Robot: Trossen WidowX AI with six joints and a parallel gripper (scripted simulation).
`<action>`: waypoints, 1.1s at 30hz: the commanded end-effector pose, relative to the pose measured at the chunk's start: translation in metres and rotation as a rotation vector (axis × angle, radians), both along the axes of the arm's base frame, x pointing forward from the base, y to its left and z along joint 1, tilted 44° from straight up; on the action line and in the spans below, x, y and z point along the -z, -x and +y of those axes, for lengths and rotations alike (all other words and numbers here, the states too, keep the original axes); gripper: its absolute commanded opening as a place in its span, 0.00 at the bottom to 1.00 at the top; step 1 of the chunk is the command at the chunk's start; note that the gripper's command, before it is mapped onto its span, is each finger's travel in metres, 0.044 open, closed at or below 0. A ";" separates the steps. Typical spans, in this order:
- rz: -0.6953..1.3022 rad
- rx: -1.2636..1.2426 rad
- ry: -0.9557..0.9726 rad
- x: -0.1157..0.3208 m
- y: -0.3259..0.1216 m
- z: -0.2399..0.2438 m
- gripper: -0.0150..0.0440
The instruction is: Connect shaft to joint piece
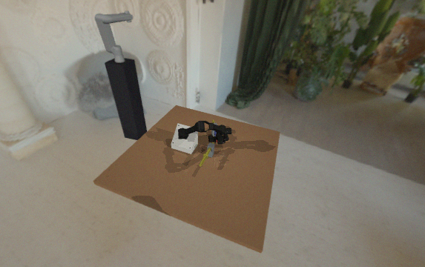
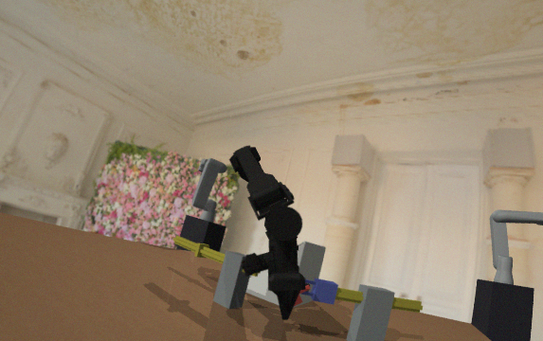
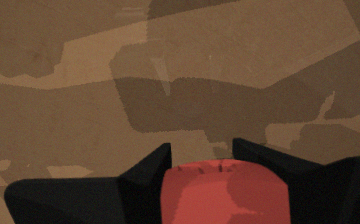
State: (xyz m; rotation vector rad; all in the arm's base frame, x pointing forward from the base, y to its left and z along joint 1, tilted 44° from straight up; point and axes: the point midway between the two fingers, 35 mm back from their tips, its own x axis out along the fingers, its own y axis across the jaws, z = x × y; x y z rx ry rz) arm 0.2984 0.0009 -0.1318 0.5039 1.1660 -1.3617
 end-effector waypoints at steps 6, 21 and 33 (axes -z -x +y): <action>-0.020 0.007 0.028 -0.001 0.000 0.000 0.25; -0.167 0.064 0.260 -0.014 0.004 0.001 0.25; -0.270 0.139 0.461 -0.024 0.009 0.004 0.25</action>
